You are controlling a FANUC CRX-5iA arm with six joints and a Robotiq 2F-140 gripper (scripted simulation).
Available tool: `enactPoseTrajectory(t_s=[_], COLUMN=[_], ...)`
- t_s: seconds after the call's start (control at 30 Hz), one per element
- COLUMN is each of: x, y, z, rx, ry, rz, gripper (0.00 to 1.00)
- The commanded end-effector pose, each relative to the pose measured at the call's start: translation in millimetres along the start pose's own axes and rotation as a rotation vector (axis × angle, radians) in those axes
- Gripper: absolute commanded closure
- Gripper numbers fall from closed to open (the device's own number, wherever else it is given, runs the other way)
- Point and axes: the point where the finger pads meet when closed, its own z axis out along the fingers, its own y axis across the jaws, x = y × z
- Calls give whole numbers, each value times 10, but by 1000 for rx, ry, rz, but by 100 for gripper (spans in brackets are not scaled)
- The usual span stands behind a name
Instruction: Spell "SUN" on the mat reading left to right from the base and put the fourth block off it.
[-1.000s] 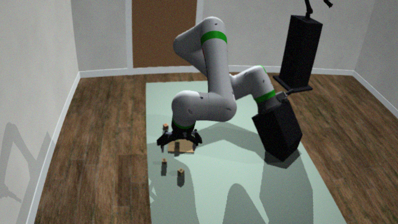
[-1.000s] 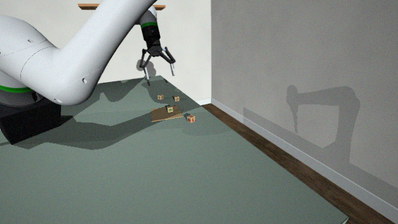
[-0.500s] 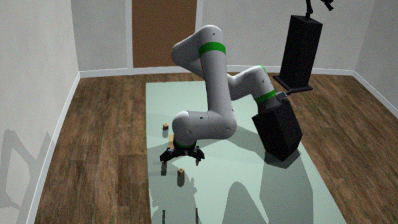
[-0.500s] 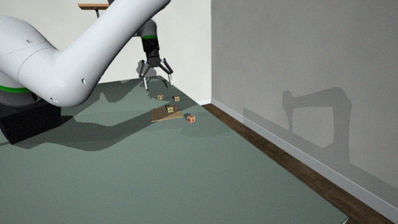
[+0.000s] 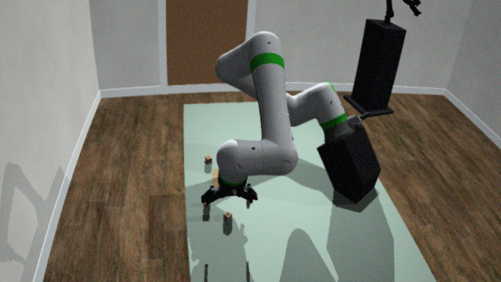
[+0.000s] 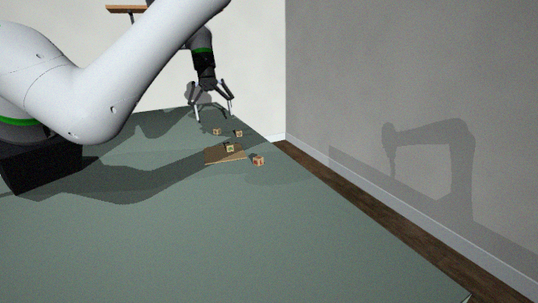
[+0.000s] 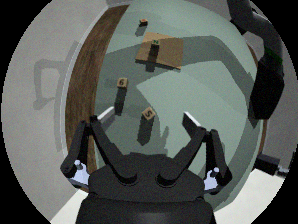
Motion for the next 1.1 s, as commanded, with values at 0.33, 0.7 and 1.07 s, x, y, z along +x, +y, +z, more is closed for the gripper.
enactPoseTrajectory(t_s=[0.33,0.7,1.07], x=[-1,-1,710], y=[-1,-1,-756], z=[-2,-2,256], rx=[0,0,0], ry=[0,0,0], rz=[0,0,0], gripper=[0,0,0])
